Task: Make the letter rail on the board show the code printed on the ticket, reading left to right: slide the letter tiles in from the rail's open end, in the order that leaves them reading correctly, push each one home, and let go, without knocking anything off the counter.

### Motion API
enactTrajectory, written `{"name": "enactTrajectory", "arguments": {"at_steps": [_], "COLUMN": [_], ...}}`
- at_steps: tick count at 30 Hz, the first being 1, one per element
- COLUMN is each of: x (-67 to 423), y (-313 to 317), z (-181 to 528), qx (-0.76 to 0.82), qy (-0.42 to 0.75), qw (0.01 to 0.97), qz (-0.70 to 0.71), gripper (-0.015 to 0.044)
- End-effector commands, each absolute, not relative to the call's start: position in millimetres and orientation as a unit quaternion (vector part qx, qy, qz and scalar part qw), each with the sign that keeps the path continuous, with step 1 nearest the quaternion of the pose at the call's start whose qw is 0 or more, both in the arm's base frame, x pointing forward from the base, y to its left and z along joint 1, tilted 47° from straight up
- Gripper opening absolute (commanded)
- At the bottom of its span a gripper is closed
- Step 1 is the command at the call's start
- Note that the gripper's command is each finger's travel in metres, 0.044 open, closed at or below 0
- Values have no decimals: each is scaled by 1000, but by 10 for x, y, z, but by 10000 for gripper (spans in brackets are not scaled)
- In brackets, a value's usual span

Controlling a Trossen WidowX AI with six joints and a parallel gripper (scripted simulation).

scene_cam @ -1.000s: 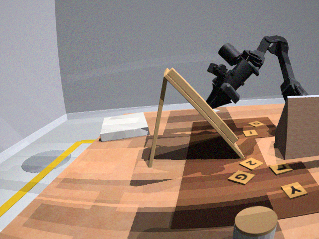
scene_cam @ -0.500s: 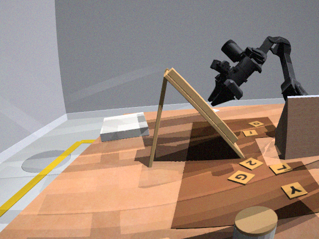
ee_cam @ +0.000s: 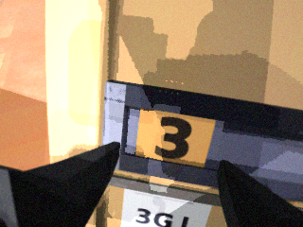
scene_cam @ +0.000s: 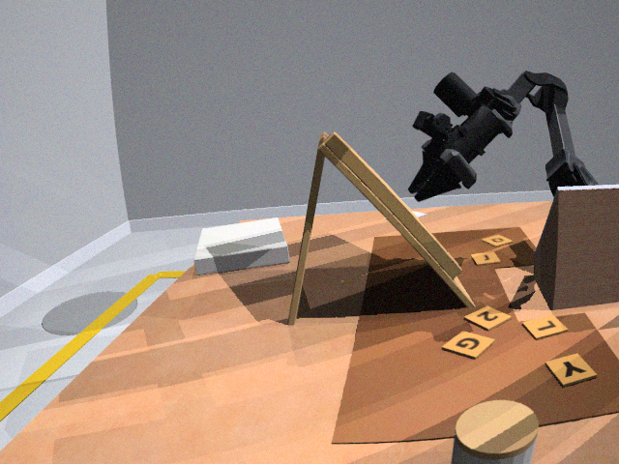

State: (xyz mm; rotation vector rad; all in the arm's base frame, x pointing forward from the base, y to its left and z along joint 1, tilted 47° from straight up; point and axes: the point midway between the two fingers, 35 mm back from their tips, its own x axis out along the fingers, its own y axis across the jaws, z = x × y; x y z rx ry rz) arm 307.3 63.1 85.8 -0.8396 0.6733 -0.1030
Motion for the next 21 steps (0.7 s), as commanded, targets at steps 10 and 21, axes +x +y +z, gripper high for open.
{"name": "enactTrajectory", "arguments": {"at_steps": [10,21], "x": [2998,2976], "y": [656,657], "z": [916,911], "qx": [-399,-401], "qy": [320,322], "qw": [858,856], "qz": [-50,-48], "gripper": [295,216]}}
